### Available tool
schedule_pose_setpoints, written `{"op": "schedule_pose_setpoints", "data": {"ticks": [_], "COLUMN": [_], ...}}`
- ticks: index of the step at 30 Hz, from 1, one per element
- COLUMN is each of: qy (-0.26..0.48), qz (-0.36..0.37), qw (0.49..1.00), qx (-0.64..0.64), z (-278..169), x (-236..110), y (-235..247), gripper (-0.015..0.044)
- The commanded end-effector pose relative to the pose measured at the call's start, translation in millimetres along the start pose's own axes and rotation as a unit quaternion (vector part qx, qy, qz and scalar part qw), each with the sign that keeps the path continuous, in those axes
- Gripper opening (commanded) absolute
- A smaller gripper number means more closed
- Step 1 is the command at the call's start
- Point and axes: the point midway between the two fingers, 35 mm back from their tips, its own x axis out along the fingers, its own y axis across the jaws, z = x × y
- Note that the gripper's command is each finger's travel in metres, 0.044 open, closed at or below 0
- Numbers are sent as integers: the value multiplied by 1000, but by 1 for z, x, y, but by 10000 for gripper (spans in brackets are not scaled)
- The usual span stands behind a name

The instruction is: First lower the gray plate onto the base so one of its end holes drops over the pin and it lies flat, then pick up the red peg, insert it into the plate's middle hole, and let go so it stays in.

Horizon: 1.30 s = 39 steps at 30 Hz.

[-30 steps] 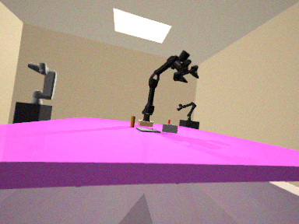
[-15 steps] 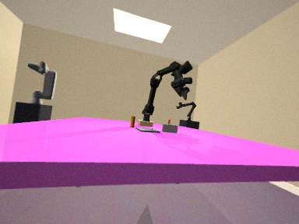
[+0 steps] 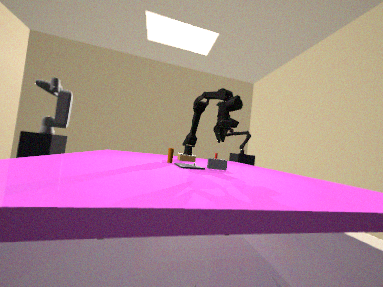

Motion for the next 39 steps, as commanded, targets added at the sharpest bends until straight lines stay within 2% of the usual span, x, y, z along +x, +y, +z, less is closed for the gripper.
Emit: {"op": "schedule_pose_setpoints", "data": {"ticks": [1,7,39], "qy": [4,4,4], "qz": [2,2,2], "qw": [1000,1000,1000], "qx": [-10,-10,-10], "z": [-3,-12,-8], "x": [3,63,117], "y": [1,-2,-3], "gripper": [440,440,440]}}
